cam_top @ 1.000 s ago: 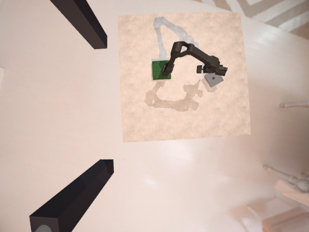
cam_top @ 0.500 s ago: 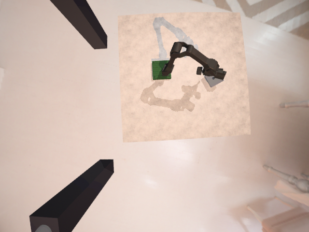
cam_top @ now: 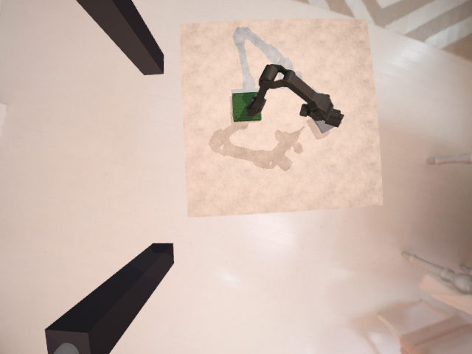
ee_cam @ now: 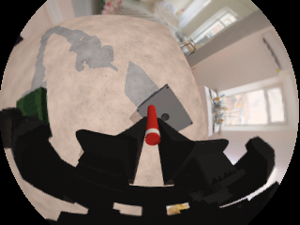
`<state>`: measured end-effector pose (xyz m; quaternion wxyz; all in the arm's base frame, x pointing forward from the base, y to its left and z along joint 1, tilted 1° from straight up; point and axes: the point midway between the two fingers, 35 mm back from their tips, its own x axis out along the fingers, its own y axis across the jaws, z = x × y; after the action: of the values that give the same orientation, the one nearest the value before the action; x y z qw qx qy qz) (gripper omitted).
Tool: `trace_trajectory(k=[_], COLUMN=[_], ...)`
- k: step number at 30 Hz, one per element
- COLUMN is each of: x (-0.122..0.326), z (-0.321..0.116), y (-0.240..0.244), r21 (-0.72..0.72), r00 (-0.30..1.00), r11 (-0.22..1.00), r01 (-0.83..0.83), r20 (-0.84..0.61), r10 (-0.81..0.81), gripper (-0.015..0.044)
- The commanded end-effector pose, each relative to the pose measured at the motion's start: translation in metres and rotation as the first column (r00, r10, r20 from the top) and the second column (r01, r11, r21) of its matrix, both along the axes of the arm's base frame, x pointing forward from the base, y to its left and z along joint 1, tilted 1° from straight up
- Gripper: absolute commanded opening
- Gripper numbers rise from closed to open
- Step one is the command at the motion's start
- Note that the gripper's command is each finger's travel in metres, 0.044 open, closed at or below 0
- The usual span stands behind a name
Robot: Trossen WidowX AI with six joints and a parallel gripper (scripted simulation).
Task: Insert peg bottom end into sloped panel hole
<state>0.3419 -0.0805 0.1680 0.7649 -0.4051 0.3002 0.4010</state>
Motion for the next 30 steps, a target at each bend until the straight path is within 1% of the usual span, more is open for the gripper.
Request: trace_trajectory(k=[1, 30], x=[-0.001, -0.006], z=[0.001, 0.009], y=[-0.005, -0.042], r21=[0.021, 0.111], r00=[1.0, 0.98], r11=[0.999, 0.976], r01=[0.028, 0.188], r20=[0.008, 0.042], r10=[-0.028, -0.193], gripper=[0.0, 0.0])
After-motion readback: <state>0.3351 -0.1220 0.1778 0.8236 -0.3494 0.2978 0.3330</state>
